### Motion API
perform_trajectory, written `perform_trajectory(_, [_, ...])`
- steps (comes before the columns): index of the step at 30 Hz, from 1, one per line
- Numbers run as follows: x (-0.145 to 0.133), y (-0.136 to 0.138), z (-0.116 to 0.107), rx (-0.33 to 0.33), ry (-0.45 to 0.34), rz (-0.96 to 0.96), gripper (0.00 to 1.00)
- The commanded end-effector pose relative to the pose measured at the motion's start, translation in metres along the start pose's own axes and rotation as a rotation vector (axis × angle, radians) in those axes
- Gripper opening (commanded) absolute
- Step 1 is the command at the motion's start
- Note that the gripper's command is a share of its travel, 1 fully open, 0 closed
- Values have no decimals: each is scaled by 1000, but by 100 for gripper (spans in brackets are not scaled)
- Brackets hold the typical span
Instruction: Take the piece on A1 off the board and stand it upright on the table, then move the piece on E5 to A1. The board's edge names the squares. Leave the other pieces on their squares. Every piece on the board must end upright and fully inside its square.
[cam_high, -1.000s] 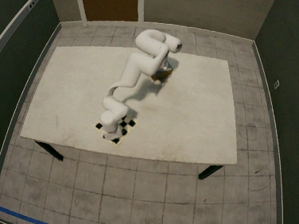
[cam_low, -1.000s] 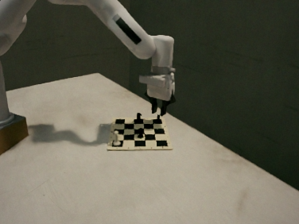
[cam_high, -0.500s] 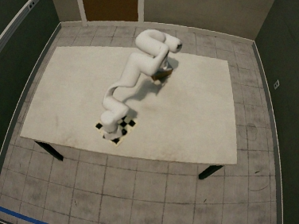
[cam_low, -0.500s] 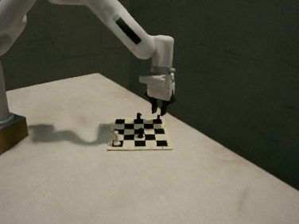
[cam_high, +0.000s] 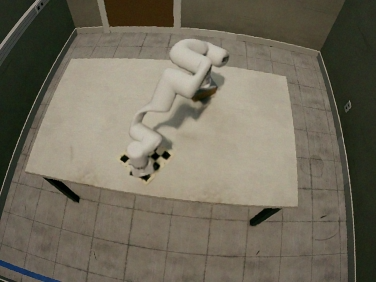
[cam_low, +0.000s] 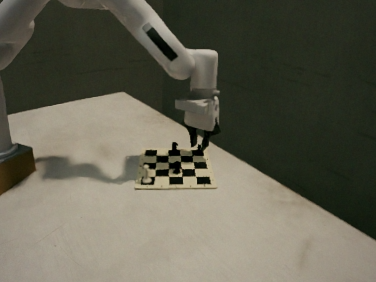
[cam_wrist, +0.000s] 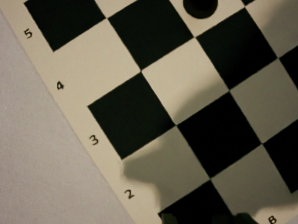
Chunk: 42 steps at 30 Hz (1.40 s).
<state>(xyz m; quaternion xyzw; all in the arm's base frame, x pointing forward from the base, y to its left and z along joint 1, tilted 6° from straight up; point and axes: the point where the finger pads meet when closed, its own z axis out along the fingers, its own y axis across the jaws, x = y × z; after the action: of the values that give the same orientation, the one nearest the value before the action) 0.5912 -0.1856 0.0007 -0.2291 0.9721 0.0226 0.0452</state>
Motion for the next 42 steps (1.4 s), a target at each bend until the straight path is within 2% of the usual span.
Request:
perform_trajectory(1, [-2, -2, 6, 4, -4, 0, 35])
perform_trajectory(12, [-2, -2, 16, 4, -4, 0, 35])
perform_trajectory(42, [-2, -2, 16, 4, -4, 0, 35])
